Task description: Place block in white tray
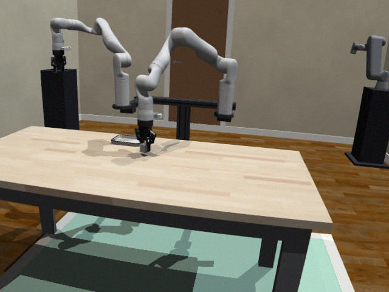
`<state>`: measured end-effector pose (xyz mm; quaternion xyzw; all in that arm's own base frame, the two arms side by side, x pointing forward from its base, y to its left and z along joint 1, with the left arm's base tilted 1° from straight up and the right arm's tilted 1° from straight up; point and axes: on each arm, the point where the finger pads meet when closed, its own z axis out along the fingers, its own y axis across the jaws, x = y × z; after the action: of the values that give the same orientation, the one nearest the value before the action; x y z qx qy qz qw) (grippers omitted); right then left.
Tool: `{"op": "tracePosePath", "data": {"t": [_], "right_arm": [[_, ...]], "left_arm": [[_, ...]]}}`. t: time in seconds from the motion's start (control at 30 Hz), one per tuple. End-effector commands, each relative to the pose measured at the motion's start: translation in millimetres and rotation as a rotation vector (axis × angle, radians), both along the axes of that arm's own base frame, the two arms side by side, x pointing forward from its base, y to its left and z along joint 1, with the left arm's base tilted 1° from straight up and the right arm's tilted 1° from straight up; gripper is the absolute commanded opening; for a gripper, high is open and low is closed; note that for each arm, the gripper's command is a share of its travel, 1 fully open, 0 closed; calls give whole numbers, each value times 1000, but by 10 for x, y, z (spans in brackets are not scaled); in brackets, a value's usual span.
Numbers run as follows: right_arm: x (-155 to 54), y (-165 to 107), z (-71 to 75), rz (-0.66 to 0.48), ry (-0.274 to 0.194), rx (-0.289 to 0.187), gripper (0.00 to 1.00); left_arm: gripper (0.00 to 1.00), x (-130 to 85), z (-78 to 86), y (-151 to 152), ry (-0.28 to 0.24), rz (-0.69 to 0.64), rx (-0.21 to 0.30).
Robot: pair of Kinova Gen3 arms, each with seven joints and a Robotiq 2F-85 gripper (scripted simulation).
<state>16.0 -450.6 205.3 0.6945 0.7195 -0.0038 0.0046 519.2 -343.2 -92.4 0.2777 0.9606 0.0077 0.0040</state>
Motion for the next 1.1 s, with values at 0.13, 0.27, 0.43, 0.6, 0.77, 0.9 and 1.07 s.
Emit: {"op": "tracePosePath", "data": {"t": [0.13,0.27,0.43,0.6,0.77,0.9,1.07], "right_arm": [[1,-2,8,0,0,-2,1000],[1,-2,8,0,0,-2,1000],[1,-2,8,0,0,-2,1000],[1,-2,8,0,0,-2,1000],[1,-2,8,0,0,-2,1000],[1,-2,8,0,0,-2,1000],[1,-2,8,0,0,-2,1000]], "left_arm": [[420,5,264,-9,-2,0,-1],[420,5,317,-9,-2,0,-1],[420,4,405,-10,-2,0,-1],[420,3,428,-10,-2,0,-1],[420,3,428,-10,-2,0,-1],[420,3,428,-10,-2,0,-1],[420,3,428,-10,-2,0,-1]]}}
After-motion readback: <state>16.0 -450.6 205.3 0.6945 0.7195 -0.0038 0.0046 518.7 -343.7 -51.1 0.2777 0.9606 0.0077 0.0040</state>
